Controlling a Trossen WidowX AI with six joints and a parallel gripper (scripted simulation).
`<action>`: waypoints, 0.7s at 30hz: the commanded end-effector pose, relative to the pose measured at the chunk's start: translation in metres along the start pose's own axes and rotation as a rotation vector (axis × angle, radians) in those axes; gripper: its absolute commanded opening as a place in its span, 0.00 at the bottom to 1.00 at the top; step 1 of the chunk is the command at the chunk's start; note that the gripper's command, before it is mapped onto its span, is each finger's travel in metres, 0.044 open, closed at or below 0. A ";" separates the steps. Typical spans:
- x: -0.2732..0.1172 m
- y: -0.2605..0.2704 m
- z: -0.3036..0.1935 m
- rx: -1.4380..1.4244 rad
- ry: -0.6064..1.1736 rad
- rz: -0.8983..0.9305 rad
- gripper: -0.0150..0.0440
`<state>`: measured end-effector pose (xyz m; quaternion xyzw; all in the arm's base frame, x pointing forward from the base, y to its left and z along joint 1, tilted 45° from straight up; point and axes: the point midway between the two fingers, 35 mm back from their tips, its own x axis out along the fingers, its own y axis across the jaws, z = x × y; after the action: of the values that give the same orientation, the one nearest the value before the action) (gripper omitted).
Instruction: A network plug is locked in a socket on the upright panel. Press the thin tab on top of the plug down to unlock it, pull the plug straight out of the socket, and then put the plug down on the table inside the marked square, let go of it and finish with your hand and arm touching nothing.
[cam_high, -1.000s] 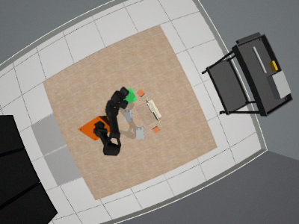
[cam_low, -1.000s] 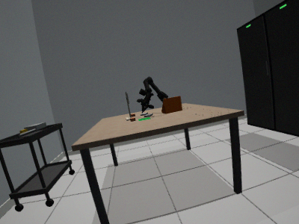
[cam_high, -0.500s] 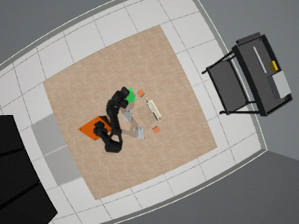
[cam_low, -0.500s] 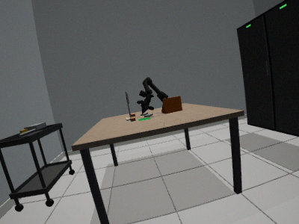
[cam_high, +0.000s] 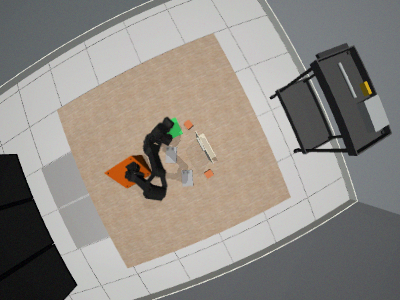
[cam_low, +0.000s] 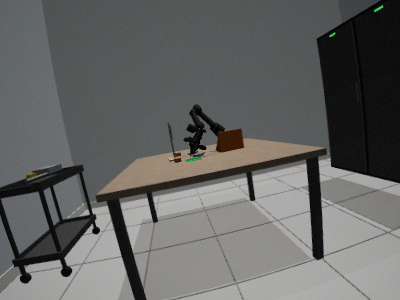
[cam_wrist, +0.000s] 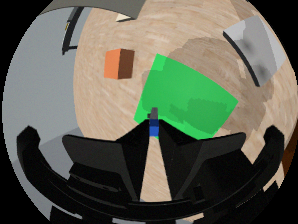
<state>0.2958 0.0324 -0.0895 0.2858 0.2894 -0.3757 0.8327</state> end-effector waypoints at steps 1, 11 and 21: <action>0.004 -0.004 -0.001 -0.005 0.005 -0.001 0.25; 0.014 -0.013 0.000 -0.006 0.003 0.000 0.25; 0.019 -0.017 0.001 -0.007 0.002 0.000 0.25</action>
<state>0.2932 0.0143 -0.1047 0.2839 0.2889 -0.3762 0.8333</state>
